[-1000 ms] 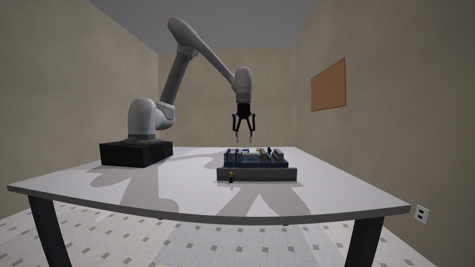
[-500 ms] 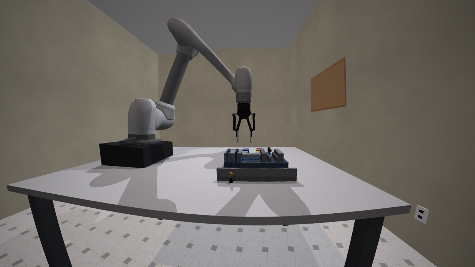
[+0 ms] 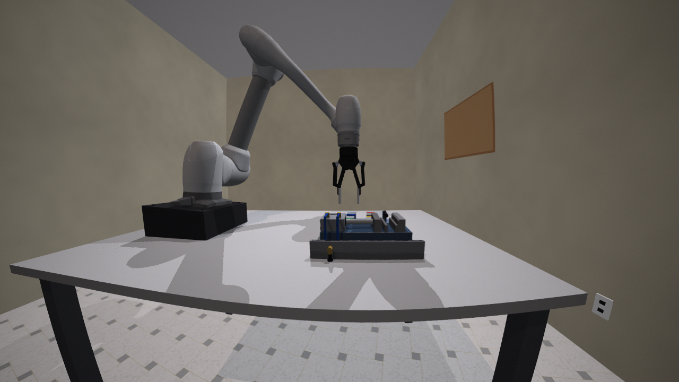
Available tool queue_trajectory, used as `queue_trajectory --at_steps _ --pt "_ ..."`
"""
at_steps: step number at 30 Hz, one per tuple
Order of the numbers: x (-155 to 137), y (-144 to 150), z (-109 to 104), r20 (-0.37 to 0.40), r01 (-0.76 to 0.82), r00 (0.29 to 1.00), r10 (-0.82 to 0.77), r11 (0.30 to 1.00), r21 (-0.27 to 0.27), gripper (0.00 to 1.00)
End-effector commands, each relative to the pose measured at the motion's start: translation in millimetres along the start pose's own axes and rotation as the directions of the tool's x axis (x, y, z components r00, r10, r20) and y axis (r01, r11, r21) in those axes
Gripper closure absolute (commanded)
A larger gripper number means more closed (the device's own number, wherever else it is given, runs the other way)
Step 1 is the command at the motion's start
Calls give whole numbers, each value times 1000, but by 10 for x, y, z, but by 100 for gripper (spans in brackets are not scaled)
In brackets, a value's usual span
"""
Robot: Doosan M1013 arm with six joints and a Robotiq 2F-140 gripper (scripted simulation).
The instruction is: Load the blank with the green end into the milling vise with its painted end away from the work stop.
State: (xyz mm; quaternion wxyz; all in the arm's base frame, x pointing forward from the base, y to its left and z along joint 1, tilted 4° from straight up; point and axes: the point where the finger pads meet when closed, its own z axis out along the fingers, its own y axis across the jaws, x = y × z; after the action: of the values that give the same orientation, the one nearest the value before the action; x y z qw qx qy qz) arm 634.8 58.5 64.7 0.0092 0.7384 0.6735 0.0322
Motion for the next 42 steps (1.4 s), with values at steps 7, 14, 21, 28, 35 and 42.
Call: queue_trajectory --at_steps 7,14,21,28,35,42 --pt "2 1 -6 0 0 1000 0 1000 0 54" --pt "2 2 134 0 0 1000 0 1000 0 54" --pt "3 2 274 0 0 1000 0 1000 0 54" --pt "3 3 411 0 0 1000 0 1000 0 54" --pt "4 4 621 0 0 1000 0 1000 0 54" --pt "5 4 740 0 0 1000 0 1000 0 54"
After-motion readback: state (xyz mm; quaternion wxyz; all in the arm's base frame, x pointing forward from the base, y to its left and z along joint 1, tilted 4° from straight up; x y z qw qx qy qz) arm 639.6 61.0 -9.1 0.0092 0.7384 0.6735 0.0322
